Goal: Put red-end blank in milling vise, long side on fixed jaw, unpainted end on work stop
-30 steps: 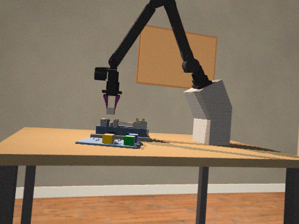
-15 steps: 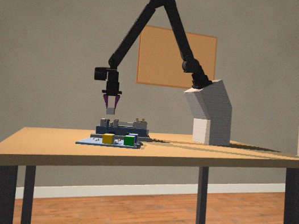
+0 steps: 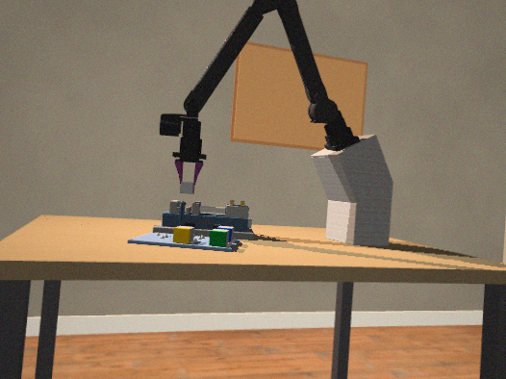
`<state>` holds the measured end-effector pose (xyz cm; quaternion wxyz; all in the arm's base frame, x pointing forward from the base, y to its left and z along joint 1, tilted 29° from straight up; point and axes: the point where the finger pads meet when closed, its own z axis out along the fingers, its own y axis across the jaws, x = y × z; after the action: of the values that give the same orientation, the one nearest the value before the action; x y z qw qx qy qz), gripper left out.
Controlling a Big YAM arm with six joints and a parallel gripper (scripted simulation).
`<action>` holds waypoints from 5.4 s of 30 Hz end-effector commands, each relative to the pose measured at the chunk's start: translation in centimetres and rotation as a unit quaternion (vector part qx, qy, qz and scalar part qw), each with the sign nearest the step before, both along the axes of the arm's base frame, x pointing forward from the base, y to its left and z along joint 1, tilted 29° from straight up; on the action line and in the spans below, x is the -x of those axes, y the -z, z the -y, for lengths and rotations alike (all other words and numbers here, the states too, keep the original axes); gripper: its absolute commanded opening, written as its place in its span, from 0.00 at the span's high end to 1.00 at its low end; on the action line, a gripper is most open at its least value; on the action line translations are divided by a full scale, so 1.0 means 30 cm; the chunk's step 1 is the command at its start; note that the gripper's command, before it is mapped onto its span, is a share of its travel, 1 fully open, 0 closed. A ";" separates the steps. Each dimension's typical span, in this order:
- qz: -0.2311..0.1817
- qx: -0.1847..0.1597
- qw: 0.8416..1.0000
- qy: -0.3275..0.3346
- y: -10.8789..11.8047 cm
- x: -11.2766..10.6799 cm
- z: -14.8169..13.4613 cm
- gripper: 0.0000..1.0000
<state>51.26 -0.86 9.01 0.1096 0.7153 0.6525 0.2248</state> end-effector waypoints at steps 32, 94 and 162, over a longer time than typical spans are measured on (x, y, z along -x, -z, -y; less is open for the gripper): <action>0.012 0.004 1.000 0.002 -0.060 0.021 0.031 1.00; 0.012 0.004 1.000 0.002 -0.060 0.021 0.031 1.00; 0.005 0.002 1.000 -0.007 0.050 -0.042 -0.020 1.00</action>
<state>51.98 -0.94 7.79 0.1131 0.7134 0.6535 0.2262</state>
